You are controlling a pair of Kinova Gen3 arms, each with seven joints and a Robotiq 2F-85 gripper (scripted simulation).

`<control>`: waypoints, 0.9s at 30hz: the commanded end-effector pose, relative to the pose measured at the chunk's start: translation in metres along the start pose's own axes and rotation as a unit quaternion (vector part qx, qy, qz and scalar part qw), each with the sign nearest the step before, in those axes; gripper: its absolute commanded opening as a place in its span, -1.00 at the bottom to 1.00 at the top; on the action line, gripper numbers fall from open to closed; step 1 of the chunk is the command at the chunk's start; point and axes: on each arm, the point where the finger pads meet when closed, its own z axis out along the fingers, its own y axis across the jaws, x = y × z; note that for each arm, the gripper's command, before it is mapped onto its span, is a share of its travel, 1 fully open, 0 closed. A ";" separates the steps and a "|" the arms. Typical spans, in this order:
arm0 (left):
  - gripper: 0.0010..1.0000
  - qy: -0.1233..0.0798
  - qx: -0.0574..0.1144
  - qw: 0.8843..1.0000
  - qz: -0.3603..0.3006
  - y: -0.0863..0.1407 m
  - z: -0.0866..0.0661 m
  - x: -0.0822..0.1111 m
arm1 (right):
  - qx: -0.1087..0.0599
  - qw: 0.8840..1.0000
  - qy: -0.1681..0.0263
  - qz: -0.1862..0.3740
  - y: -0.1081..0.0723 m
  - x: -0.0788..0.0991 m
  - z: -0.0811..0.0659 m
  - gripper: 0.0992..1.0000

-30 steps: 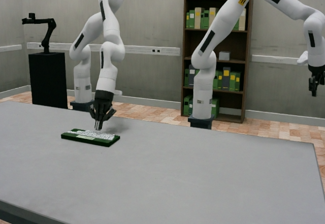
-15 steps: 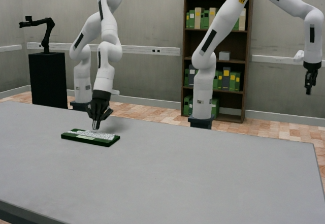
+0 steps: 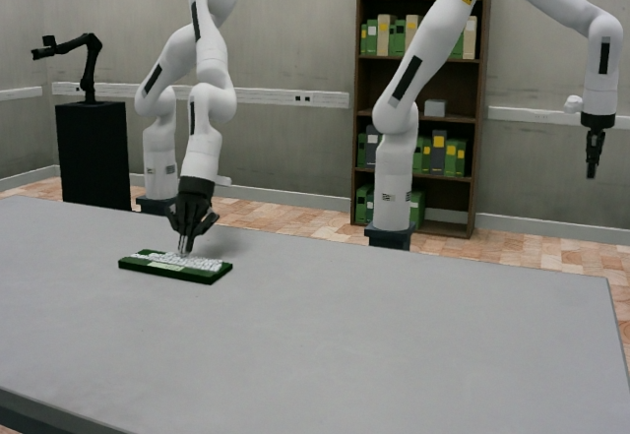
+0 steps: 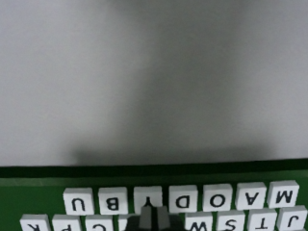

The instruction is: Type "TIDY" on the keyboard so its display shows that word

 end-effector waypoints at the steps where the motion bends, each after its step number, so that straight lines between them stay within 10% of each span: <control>1: 1.00 0.007 0.027 0.999 -0.018 -0.002 -0.003 0.009 | 0.001 1.000 -0.002 -0.005 -0.003 -0.001 0.004 -1.00; 27: 1.00 0.009 0.077 0.995 -0.063 -0.005 -0.010 0.018 | 0.001 1.000 -0.002 -0.005 -0.003 0.000 0.006 -1.00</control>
